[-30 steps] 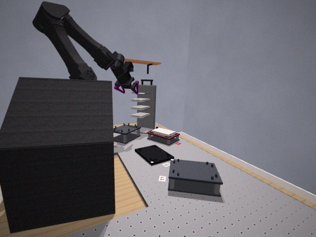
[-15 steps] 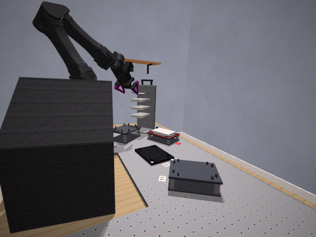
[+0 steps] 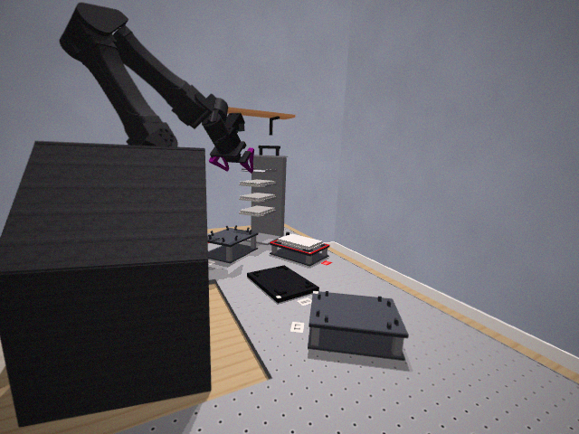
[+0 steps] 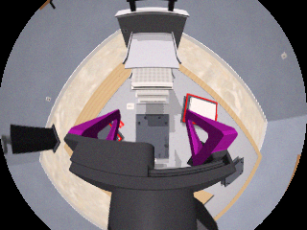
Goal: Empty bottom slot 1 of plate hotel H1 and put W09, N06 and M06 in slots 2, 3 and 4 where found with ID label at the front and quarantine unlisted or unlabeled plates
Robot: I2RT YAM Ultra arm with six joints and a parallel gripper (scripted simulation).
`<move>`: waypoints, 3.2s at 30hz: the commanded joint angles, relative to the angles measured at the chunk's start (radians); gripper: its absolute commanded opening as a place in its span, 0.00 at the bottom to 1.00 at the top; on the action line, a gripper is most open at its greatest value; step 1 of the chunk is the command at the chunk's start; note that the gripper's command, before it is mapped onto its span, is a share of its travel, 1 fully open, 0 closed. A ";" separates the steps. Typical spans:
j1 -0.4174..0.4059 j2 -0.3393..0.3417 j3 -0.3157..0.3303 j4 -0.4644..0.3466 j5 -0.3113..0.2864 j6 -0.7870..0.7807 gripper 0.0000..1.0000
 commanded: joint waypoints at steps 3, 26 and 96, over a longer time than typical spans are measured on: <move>-0.003 0.010 0.036 0.021 0.013 0.005 1.00; 0.012 -0.139 -0.113 -0.006 0.015 0.006 1.00; 0.130 0.161 -0.062 0.278 0.153 0.030 1.00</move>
